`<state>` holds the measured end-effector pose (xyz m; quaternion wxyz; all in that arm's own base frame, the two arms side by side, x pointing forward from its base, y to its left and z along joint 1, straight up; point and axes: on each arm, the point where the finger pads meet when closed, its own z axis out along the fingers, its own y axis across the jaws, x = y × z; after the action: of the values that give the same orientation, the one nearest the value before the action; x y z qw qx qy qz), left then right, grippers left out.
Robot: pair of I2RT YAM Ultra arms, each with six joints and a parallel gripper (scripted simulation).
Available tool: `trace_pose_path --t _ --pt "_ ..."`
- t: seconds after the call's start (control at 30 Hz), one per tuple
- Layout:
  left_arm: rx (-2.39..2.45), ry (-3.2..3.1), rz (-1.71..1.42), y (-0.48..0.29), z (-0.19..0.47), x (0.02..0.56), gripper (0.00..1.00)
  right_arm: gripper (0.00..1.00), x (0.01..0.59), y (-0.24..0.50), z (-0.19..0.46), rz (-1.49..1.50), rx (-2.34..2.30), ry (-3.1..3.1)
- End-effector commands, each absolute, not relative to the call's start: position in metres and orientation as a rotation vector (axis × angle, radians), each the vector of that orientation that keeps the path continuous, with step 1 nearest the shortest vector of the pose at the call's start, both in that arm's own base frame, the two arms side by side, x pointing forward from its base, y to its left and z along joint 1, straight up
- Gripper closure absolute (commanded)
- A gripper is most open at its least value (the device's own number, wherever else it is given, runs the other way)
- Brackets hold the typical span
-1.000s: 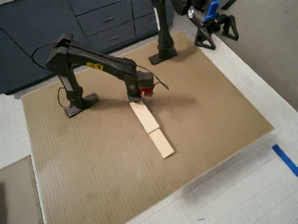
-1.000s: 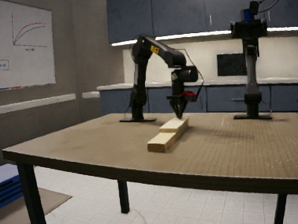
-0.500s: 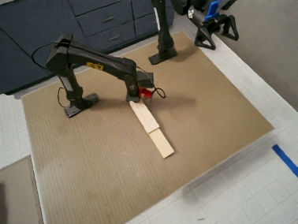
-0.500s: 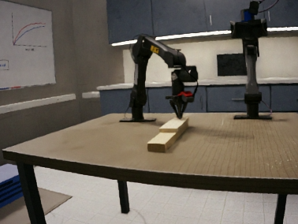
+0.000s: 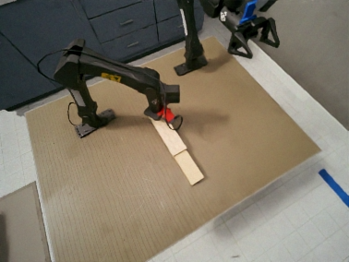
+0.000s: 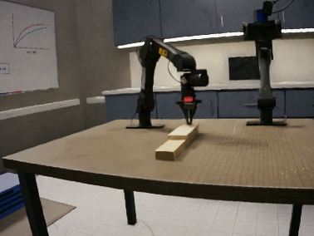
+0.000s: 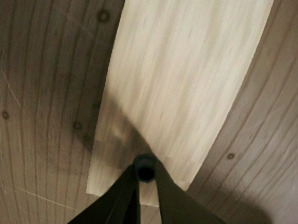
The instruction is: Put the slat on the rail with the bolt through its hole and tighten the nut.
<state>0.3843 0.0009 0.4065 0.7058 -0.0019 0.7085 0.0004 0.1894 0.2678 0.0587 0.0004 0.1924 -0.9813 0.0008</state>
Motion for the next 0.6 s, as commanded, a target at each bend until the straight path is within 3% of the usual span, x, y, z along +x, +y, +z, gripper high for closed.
trace_pose_path --t 0.0,0.57 --pt "-0.004 1.562 0.001 0.0009 0.4111 0.3833 0.00 0.88 0.1882 0.2654 0.0502 0.003 0.292 -3.126" --pt "-0.004 1.562 0.001 0.0009 0.4111 0.3833 0.00 0.88 0.1884 0.2653 0.0500 0.002 -0.633 -3.077"
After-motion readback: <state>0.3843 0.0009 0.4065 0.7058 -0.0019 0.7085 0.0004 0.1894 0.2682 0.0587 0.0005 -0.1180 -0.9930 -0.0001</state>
